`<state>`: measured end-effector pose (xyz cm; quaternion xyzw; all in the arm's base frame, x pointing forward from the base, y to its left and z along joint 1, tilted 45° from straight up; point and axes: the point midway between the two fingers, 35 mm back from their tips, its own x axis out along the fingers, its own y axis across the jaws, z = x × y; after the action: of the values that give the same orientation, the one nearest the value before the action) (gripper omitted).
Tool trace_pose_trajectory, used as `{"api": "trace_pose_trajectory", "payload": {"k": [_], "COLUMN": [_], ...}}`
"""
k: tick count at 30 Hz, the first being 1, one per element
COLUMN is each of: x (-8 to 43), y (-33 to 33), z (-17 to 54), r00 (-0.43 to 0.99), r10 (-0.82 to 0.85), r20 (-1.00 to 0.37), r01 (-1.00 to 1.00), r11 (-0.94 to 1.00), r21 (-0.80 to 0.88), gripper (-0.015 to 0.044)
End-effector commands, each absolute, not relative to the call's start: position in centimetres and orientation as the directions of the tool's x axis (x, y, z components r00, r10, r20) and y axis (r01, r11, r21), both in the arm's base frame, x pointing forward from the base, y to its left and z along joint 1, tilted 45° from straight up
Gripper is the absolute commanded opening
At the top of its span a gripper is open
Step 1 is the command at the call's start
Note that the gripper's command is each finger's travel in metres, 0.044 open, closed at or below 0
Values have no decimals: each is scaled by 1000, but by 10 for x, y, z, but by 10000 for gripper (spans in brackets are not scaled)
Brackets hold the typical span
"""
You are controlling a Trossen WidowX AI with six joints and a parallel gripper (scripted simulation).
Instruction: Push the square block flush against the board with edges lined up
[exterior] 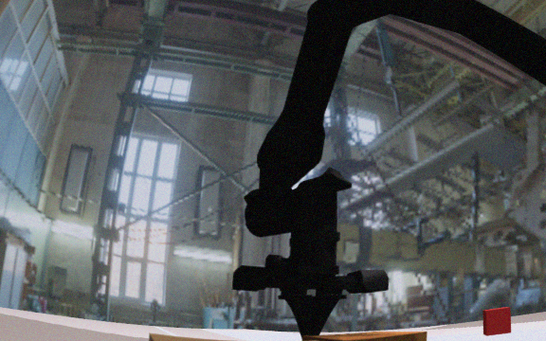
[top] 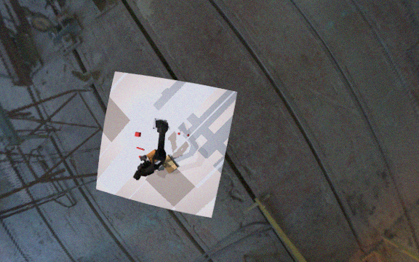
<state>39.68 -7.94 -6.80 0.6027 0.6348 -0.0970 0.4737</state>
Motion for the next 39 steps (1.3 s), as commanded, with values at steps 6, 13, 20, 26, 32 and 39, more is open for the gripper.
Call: {"api": "trace_pose_trajectory", "payload": {"k": [6, 13, 20, 26, 32, 39], "x": [387, 385, 391, 397, 402, 407], "y": [-63, -60, -67, -73, -80, -88], "z": [-63, -60, -65, -70, -76, -82], "r00": [160, 160, 160, 160, 161, 161], "r10": [683, 683, 683, 683, 683, 682], "r20": [-712, -712, -713, -713, -713, -713], "r01": [863, 863, 863, 862, 862, 862], "r11": [254, 254, 254, 254, 255, 255], "r21": [437, 437, 437, 438, 438, 438], "gripper": [0, 0, 0, 0, 0, 0]}}
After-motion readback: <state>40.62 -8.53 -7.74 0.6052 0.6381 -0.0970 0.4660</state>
